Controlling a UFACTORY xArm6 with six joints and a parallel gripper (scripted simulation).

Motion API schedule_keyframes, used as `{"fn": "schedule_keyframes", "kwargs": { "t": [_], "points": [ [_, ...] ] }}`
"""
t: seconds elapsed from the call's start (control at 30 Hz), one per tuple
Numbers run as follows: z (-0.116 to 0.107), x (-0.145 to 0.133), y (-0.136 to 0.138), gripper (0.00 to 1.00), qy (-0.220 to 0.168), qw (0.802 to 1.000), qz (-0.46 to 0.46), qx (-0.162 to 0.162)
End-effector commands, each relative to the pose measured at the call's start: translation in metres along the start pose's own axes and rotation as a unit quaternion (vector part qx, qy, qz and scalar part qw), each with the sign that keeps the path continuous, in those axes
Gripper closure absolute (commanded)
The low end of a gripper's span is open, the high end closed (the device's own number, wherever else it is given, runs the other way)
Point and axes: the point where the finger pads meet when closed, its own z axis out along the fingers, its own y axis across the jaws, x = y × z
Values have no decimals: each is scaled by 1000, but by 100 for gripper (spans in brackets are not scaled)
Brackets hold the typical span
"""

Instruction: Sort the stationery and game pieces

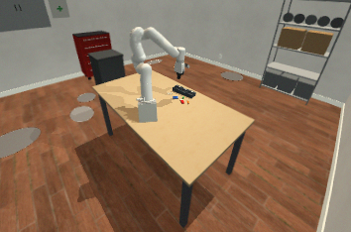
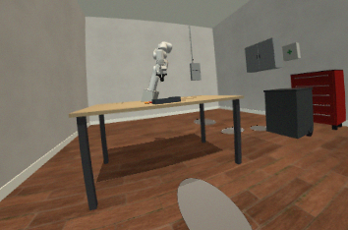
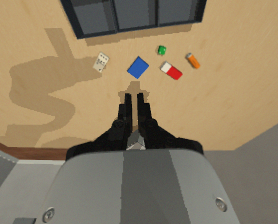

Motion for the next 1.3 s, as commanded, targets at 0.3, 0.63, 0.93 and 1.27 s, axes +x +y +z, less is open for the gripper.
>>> {"fn": "schedule_keyframes", "kwargs": {
  "t": [0.3,0.63,0.93,1.27],
  "points": [
    [0,-26,33,93,18,999,31,-17],
    [0,-26,33,93,18,999,31,-17],
    [44,20,52,93,17,997,-77,-19],
    [88,67,71,93,17,997,-77,-19]
  ]
}}
